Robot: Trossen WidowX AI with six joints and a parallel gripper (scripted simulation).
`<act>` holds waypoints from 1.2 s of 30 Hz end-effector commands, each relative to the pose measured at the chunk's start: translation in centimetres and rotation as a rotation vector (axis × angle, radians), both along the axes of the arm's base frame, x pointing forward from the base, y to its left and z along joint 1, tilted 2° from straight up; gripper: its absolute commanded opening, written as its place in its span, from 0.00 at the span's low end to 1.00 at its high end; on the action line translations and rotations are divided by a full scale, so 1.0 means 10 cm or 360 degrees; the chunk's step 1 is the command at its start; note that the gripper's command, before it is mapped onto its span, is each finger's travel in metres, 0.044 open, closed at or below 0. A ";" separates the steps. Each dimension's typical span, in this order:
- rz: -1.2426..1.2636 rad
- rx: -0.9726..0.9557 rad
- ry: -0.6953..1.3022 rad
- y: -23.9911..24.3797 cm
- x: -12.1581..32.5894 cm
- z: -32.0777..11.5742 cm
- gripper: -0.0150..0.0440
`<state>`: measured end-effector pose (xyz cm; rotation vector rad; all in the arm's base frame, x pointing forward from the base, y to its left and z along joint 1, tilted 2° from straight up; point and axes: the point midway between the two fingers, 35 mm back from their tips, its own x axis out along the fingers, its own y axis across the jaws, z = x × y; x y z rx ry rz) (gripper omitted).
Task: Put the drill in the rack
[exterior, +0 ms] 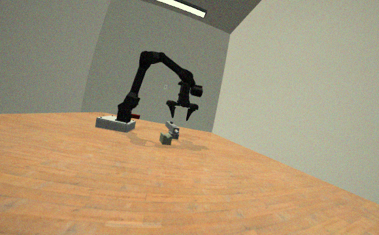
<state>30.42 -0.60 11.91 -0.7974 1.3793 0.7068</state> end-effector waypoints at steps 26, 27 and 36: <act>0.1249 -0.0082 0.0063 -0.71 -0.01 -0.51 1.00; 0.1249 -0.0082 0.0063 -0.71 -0.01 -0.51 1.00; 0.1249 -0.0082 0.0063 -0.70 -0.01 -0.55 1.00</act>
